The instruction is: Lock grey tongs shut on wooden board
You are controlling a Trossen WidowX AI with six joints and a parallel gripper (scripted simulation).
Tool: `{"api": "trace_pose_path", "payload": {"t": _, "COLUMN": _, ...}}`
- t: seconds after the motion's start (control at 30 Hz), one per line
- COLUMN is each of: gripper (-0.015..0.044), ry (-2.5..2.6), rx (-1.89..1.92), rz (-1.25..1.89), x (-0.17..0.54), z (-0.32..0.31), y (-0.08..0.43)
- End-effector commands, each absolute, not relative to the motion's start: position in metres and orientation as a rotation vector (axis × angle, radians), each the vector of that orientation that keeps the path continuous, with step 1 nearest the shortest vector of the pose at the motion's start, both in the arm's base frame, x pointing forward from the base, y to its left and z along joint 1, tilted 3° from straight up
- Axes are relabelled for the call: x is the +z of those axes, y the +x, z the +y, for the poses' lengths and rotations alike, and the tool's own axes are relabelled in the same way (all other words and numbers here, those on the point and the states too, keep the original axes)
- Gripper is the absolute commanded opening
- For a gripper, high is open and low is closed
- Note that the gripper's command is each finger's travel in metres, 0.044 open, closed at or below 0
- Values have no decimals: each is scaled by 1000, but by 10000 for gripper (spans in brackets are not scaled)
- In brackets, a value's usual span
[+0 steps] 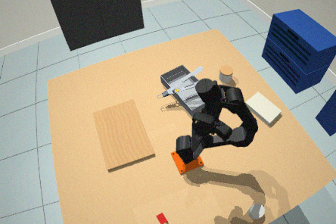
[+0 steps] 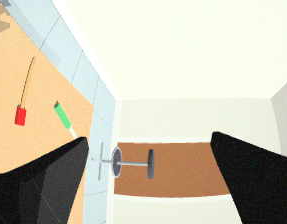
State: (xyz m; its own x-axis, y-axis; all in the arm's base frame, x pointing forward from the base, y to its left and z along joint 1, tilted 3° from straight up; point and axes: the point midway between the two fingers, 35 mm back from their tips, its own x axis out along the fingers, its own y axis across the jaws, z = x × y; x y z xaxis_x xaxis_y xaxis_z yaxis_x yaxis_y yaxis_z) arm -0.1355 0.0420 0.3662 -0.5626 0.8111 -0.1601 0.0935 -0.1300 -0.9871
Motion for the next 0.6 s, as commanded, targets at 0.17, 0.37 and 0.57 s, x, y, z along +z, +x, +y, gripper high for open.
{"api": "trace_pose_path", "payload": {"t": 0.17, "gripper": 295, "ry": -1027, "rx": 1790, "rz": -1369, "x": 369, "z": 64, "y": -119}}
{"api": "trace_pose_path", "payload": {"t": 0.37, "gripper": 138, "ry": -1012, "rx": 1792, "rz": -779, "x": 365, "z": 114, "y": -62}}
{"api": "trace_pose_path", "payload": {"t": 0.57, "gripper": -20, "ry": -813, "rx": 1587, "rz": -72, "x": 357, "z": 145, "y": 23}}
